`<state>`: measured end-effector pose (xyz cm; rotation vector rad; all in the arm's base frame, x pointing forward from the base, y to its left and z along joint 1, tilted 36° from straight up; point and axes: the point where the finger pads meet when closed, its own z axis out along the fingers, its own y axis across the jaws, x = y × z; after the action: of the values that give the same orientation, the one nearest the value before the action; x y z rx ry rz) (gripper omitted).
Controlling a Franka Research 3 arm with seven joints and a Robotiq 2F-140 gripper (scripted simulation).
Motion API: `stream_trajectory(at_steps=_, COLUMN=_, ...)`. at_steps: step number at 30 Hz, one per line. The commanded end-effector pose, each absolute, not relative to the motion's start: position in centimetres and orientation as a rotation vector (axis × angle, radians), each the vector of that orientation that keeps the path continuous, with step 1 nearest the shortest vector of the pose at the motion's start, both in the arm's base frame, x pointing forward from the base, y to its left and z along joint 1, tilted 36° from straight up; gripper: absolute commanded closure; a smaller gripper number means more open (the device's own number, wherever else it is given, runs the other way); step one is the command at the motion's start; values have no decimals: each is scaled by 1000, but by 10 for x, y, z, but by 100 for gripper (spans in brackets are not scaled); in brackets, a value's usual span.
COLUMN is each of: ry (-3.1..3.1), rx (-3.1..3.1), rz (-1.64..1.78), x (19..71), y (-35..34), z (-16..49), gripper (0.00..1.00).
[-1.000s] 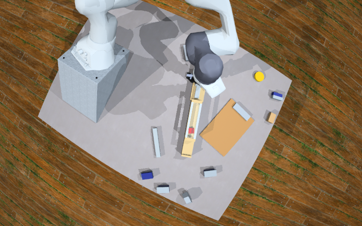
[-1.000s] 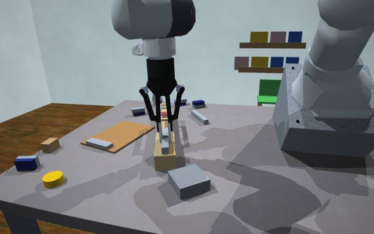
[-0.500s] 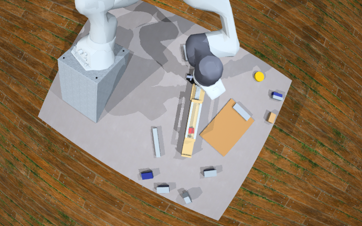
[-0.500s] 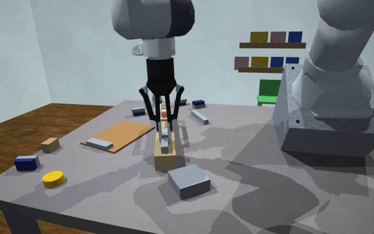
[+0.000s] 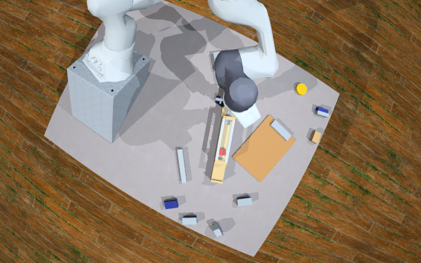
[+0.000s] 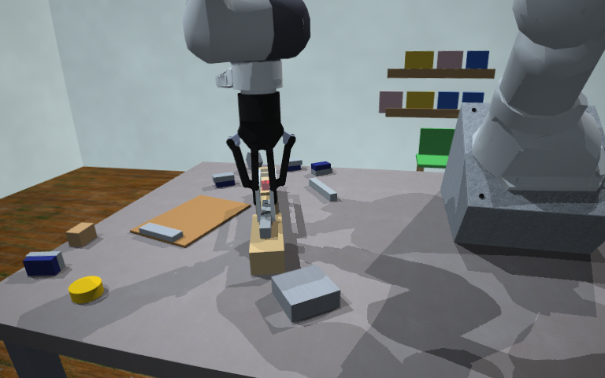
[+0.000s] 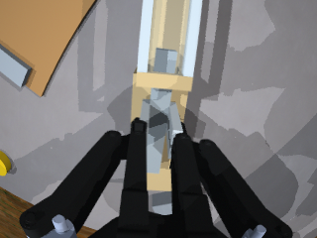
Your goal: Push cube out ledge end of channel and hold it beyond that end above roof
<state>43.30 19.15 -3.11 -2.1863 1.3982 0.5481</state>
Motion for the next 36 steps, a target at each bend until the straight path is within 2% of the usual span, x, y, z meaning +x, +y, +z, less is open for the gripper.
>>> stream_trajectory(at_steps=1, ry=1380, rx=-2198, rz=535, x=439, y=183, z=-35, gripper=100)
stream_trajectory(at_steps=36, ry=1380, rx=-2198, rz=535, x=444, y=176, z=-41, gripper=100)
